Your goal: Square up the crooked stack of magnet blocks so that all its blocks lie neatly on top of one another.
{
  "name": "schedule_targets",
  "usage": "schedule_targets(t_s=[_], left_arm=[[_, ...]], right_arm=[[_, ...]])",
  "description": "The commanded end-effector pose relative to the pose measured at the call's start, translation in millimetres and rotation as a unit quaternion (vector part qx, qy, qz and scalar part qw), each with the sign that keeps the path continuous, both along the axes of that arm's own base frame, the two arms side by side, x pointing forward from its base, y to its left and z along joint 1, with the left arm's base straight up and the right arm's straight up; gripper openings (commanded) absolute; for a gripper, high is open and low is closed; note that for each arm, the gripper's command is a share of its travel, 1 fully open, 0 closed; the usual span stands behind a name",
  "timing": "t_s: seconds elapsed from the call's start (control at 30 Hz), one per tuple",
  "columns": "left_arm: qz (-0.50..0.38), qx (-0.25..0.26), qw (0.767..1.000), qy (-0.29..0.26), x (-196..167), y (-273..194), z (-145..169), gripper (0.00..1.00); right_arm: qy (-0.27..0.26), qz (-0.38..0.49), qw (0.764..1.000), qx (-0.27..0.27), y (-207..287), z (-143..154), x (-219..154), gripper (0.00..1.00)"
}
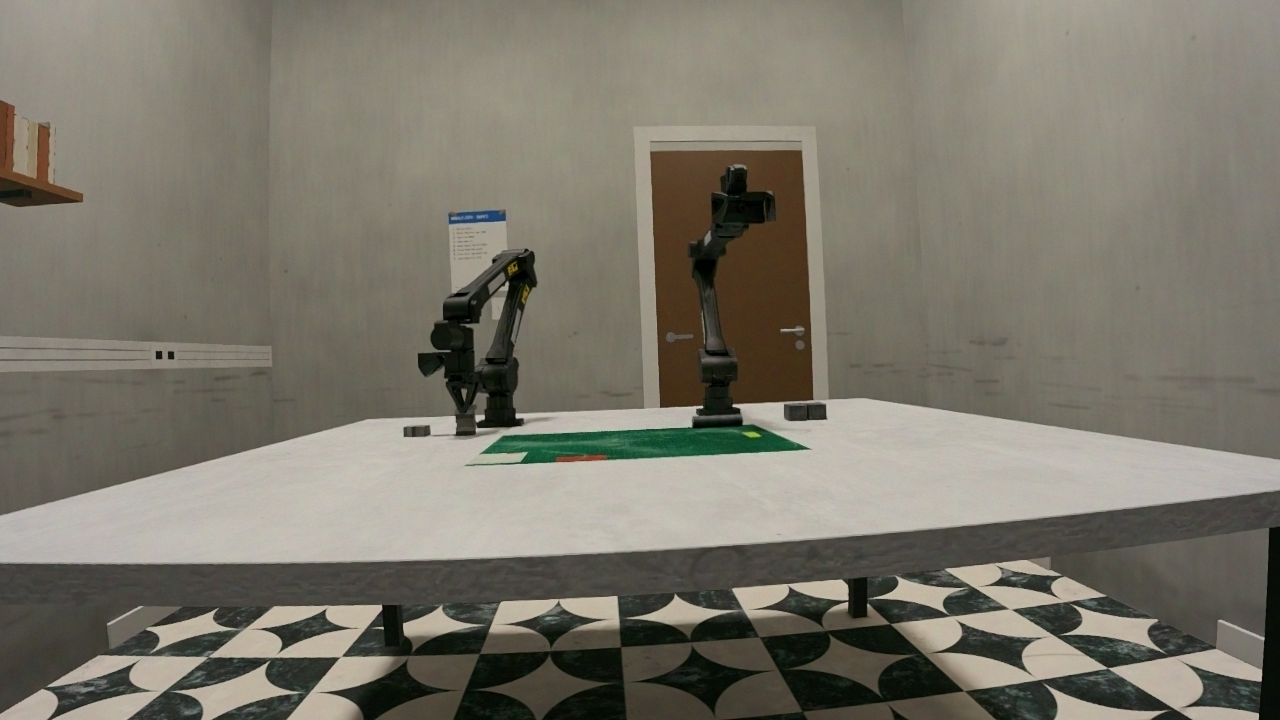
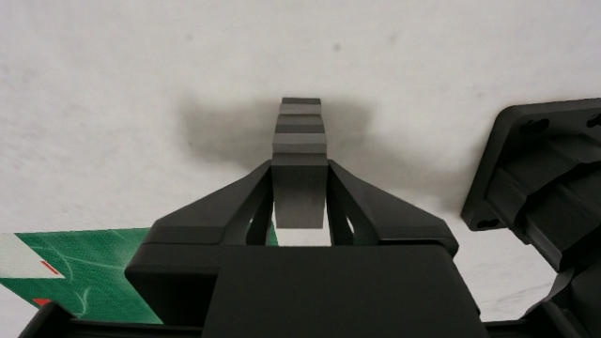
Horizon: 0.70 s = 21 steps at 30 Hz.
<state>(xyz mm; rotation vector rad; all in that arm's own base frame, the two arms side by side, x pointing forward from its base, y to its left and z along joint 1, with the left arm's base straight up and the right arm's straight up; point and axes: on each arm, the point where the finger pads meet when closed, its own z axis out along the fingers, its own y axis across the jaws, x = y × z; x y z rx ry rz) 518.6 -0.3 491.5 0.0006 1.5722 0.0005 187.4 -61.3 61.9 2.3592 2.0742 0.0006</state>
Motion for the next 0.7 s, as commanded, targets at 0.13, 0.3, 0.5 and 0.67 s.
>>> schedule_targets(t_s=[0.13, 0.3, 0.5, 0.67], left_arm=[[-0.002, -0.008, 1.0, -0.024, -0.7, -2.4, 26.1, 1.0], [-0.002, -0.008, 1.0, -0.024, -0.7, -2.4, 26.0, 1.0], [-0.002, -0.008, 1.0, -0.024, -0.7, -2.4, 26.0, 1.0], [-0.002, -0.008, 1.0, -0.024, -0.7, -2.4, 26.1, 1.0]], right_arm=[[-0.004, -0.002, 1.0, -0.003, -4.3, 7.6, 6.4, 0.3], [-0.004, -0.002, 1.0, -0.003, -4.3, 7.6, 6.4, 0.3], [-0.004, -0.002, 1.0, -0.003, -4.3, 7.6, 6.4, 0.29], [-0.004, -0.002, 1.0, -0.003, -4.3, 7.6, 6.4, 0.28]])
